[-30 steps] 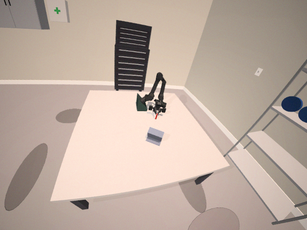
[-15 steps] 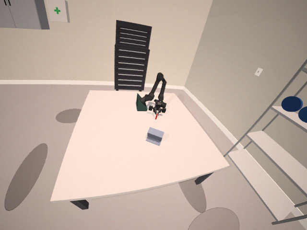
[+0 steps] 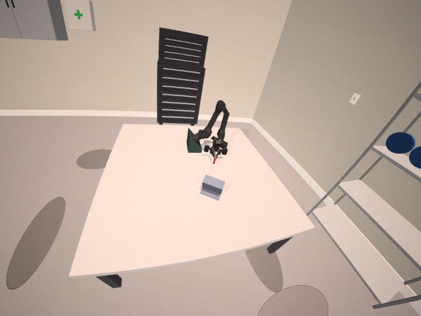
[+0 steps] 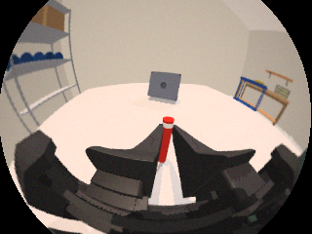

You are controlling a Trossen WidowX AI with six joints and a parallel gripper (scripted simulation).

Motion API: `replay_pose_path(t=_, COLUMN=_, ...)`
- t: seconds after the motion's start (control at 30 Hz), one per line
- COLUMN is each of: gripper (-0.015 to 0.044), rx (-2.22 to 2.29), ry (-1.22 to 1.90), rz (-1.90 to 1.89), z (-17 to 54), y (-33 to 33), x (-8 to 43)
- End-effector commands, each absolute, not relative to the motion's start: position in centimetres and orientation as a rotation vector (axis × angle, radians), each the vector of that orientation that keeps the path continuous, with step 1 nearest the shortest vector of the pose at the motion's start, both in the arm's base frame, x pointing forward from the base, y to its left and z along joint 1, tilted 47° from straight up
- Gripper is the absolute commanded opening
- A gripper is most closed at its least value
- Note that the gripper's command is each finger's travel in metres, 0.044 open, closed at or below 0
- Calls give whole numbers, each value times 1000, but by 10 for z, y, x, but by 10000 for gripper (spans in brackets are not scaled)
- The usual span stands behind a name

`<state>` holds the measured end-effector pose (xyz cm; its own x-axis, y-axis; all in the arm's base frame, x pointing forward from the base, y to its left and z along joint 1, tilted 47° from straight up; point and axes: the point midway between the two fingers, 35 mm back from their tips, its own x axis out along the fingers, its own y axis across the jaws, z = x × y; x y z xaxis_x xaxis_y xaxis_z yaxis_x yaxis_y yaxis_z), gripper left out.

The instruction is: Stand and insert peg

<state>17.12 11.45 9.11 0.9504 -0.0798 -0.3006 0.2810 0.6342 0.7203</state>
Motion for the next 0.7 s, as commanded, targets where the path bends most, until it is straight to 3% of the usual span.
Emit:
replay_pose_path(t=0.0, gripper=51, rx=861, ry=252, rz=-208, z=90, y=117, x=170)
replay_pose_path(t=0.67, gripper=51, rx=864, ry=219, rz=-218, z=89, y=118, x=167)
